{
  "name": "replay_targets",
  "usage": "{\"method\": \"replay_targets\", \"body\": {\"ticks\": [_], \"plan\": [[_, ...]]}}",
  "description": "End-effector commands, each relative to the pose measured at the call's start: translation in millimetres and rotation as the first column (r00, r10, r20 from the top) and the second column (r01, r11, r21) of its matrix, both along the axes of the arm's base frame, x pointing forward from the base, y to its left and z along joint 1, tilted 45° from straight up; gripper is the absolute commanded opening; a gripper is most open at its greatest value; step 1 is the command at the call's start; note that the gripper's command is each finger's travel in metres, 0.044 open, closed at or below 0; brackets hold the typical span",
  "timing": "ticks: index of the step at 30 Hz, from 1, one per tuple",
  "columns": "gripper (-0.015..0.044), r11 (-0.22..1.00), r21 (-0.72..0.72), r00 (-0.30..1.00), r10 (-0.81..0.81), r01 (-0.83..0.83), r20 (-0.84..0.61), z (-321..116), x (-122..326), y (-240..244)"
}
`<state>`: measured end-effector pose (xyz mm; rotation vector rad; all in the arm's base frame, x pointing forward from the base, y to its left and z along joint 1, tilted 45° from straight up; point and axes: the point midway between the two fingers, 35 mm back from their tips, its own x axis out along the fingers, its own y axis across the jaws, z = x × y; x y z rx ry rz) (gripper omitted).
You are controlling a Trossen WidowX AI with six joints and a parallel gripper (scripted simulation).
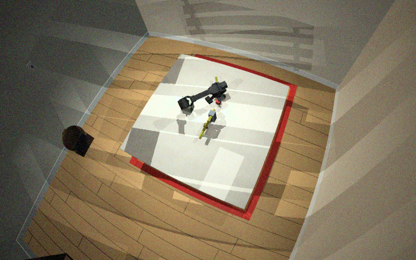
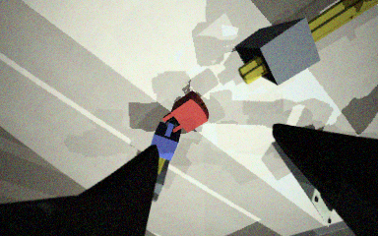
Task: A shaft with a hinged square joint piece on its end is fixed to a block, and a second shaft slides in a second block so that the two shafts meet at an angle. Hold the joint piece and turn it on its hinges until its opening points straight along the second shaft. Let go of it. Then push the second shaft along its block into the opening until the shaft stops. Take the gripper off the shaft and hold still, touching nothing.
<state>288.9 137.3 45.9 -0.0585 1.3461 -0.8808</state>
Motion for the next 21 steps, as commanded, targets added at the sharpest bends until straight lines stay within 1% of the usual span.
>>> {"method": "replay_targets", "body": {"ticks": [1, 11, 21], "plan": [[0.0440, 0.994, 0.039, 0.993, -0.101, 0.099, 0.057, 1.7, -1.8, -8.8], [0.0440, 0.920, 0.171, 0.904, -0.381, 0.351, 0.193, 6.9, -3.1, -31.4], [0.0440, 0.767, 0.324, 0.722, -0.637, 0.555, 0.271, 11.0, -6.3, -52.8]]}}
